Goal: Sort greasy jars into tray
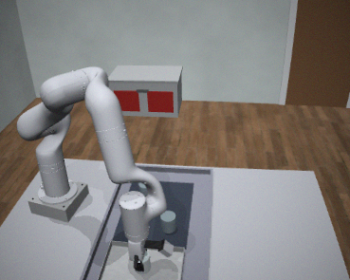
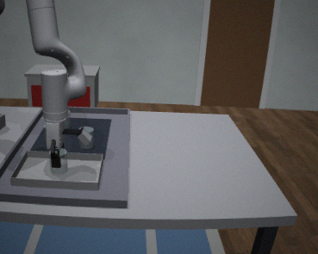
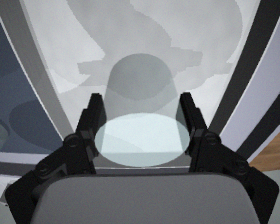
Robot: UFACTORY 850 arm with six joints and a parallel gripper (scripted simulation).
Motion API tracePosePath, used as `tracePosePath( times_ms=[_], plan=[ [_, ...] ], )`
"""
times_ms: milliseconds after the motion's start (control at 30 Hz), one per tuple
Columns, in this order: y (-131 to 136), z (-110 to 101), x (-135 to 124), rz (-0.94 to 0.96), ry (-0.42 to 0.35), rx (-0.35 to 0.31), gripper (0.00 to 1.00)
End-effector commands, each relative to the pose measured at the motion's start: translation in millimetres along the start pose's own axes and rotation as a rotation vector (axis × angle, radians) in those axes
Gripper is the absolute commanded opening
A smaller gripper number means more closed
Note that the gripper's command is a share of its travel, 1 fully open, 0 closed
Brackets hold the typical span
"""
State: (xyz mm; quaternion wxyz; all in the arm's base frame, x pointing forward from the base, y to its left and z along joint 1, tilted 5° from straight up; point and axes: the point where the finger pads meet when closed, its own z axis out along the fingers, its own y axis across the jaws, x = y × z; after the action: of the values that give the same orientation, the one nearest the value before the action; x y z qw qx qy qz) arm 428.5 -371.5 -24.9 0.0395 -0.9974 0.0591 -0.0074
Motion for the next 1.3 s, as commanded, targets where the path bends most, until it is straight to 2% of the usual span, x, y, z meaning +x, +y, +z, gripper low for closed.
tracePosePath(
  times_ms=[0,133,167,600,1267],
  plan=[
    [0.5,3.1,0.8,0.000,0.002,-0.001,0.00],
    [0.5,3.1,0.8,0.000,0.002,-0.001,0.00],
    [0.5,3.1,0.8,0.000,0.002,-0.001,1.00],
    [0.5,3.1,0.8,0.000,0.002,-0.001,1.00],
    [0.5,-66.8,0.7,0.000,0.002,-0.001,1.00]
  ],
)
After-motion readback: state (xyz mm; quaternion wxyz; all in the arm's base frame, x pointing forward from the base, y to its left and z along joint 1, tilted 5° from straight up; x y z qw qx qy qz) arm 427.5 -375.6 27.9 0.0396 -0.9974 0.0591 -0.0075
